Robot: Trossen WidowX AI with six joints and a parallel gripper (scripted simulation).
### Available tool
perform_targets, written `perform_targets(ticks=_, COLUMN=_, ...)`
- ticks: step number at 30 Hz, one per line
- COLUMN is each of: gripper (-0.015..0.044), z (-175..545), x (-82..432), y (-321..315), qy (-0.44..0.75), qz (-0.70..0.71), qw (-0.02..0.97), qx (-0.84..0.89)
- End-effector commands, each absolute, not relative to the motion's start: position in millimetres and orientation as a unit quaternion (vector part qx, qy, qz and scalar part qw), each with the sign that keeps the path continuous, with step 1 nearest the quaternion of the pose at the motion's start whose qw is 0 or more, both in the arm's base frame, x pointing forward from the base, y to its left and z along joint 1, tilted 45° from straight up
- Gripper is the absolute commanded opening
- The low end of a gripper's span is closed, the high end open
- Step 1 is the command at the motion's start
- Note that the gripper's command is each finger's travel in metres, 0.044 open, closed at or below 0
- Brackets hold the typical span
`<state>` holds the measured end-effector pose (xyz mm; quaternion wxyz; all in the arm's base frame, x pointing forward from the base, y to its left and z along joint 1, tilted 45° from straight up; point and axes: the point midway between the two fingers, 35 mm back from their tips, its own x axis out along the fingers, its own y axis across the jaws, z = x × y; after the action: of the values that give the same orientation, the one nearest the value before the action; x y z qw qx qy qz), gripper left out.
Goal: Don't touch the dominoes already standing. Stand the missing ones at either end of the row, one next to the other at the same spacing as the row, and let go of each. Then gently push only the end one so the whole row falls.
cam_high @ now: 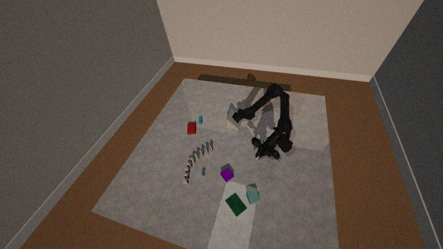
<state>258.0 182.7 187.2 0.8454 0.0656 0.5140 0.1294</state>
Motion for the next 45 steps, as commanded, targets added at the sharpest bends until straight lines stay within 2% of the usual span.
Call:
perform_targets(ticks=1, gripper=0.0023, z=188, x=259, y=186, qy=0.476, qz=0.115, qw=0.869, qx=0.069)
perform_targets(ticks=22, gripper=0.0023, z=213, x=245, y=198, qy=0.238, qz=0.055, qw=0.951, qx=0.188)
perform_targets(ticks=37, gripper=0.0023, z=230, x=214, y=181, qy=0.092, qz=0.023, qw=0.933, qx=0.348)
perform_targets(ticks=45, gripper=0.0023, z=231, x=206, y=175, qy=0.069, qz=0.016, qw=0.921, qx=0.383)
